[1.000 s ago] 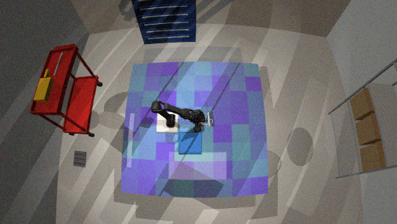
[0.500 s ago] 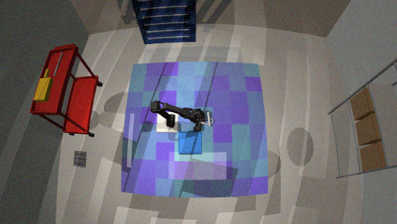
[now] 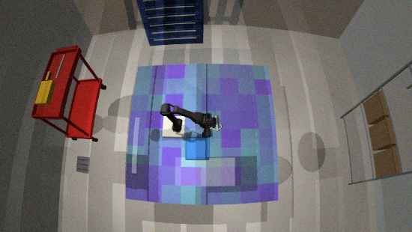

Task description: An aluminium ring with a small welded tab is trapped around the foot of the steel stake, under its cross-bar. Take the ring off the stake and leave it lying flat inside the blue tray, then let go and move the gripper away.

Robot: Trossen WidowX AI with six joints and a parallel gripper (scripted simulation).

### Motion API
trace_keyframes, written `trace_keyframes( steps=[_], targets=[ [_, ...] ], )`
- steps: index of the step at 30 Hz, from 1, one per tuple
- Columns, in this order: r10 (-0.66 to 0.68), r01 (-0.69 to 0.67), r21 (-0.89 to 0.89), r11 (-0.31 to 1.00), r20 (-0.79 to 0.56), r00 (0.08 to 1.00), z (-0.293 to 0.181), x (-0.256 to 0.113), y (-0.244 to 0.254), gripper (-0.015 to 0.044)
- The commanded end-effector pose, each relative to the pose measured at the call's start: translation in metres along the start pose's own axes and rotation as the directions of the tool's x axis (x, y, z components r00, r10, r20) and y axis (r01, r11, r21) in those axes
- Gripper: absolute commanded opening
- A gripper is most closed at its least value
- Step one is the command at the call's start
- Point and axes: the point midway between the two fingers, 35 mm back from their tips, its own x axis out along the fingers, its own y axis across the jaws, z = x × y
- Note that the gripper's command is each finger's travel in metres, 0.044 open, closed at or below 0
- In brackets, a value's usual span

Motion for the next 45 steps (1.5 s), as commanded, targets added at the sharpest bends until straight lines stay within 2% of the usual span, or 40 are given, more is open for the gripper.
trace_keyframes(
  steps=[1, 30, 45],
  targets=[
    [0.024, -0.024, 0.006, 1.000, -0.042, 0.999, 0.005, -0.005, -0.003, 0.0000],
    [0.134, -0.130, 0.046, 0.990, -0.074, 0.988, 0.011, -0.019, -0.020, 0.0000],
    [0.147, -0.143, 0.053, 0.988, -0.063, 0.987, 0.013, -0.026, -0.025, 0.0000]
  ],
)
